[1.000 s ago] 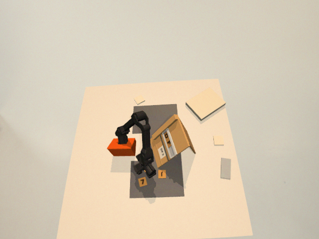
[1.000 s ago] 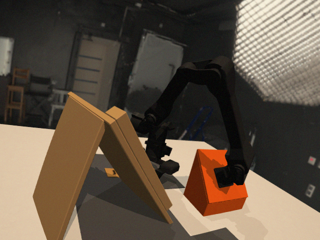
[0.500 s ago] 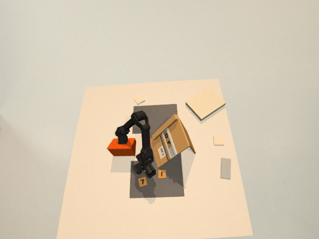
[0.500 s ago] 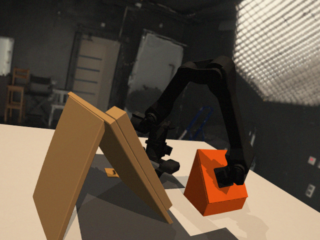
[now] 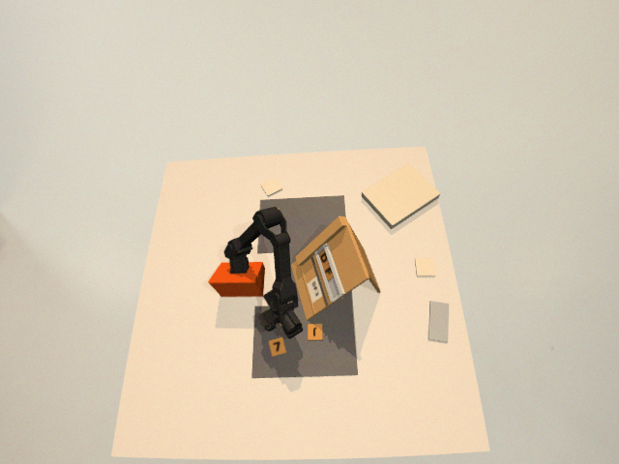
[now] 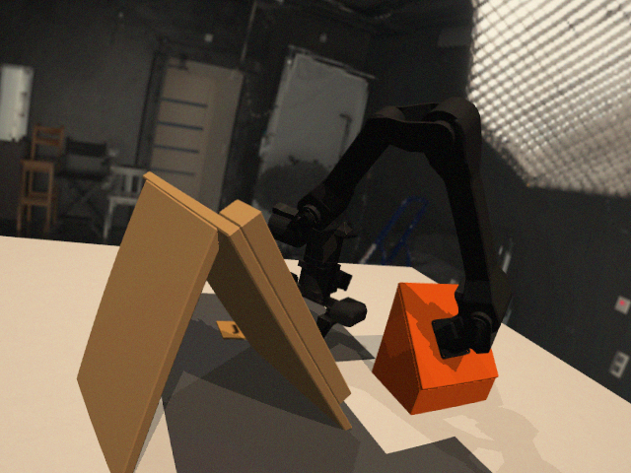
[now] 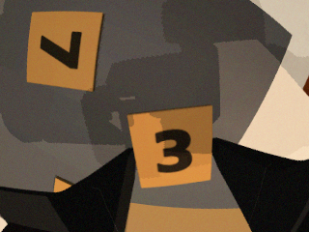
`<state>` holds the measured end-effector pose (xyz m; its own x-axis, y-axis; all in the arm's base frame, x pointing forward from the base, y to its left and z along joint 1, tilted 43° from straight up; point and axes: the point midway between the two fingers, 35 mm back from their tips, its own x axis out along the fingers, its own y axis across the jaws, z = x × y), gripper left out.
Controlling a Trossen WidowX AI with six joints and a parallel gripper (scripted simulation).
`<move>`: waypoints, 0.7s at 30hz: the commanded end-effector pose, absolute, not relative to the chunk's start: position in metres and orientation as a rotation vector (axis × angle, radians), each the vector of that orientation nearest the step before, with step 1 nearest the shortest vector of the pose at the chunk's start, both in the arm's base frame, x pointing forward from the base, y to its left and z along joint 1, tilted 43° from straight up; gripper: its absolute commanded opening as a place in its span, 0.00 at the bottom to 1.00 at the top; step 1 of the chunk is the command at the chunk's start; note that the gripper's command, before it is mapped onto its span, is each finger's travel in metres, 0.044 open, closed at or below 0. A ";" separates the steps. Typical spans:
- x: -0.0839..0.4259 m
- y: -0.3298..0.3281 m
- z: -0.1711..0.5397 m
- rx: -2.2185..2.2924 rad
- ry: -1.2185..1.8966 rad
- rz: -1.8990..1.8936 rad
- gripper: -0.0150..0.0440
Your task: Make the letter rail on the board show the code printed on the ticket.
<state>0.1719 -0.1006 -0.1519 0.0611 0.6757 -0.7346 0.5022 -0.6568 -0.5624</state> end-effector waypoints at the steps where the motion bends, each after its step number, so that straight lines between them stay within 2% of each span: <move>1: 0.172 -0.103 -0.150 -2.171 -1.221 1.655 0.25; 21: 0.171 -0.111 -0.139 -2.171 -1.220 1.655 0.25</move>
